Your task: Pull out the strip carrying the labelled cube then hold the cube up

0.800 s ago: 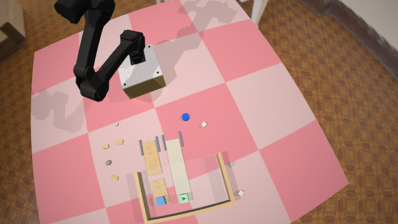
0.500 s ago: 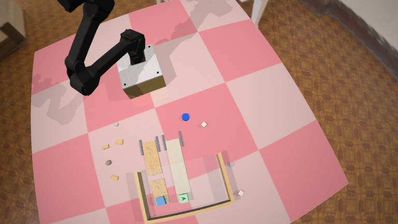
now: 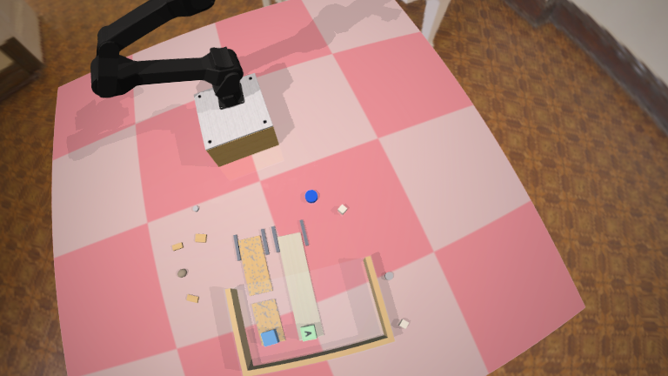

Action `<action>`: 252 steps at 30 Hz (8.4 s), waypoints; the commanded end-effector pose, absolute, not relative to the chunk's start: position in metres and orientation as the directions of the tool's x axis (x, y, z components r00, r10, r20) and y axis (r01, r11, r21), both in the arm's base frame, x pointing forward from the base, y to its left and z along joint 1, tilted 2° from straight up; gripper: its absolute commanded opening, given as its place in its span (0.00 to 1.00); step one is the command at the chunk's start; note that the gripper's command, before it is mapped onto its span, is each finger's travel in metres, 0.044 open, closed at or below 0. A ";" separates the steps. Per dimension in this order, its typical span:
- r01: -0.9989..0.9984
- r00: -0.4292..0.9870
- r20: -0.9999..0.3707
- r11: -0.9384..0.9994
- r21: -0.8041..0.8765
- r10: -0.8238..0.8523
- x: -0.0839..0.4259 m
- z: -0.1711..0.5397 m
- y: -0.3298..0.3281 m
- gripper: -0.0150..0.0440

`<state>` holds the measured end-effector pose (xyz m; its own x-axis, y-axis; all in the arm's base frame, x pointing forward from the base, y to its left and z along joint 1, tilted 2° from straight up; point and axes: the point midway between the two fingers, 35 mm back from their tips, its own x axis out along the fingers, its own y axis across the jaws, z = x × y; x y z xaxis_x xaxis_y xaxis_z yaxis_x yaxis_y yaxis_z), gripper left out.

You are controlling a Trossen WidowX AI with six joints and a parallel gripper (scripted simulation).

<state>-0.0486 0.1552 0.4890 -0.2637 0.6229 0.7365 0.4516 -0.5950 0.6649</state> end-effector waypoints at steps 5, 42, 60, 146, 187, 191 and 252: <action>-0.120 0.021 0.521 -0.515 0.849 0.853 0.022 0.429 0.229 0.93; -0.111 0.846 -0.523 0.994 0.011 0.100 0.301 0.132 0.032 0.93; -0.080 0.693 -0.715 0.996 0.051 0.092 0.328 0.116 0.039 0.62; 0.065 0.073 -0.997 0.998 0.025 0.020 0.389 -0.040 0.053 0.25; 0.065 0.073 -0.997 0.998 0.025 0.020 0.388 -0.044 0.054 0.25; 0.065 0.073 -0.997 0.998 0.025 0.020 0.383 -0.044 0.054 0.25; 0.065 0.064 -0.998 0.998 0.025 0.020 0.289 -0.055 0.059 0.25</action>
<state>0.3019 0.0596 -0.0492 0.0910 0.0267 -0.9955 0.0618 0.9976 0.0325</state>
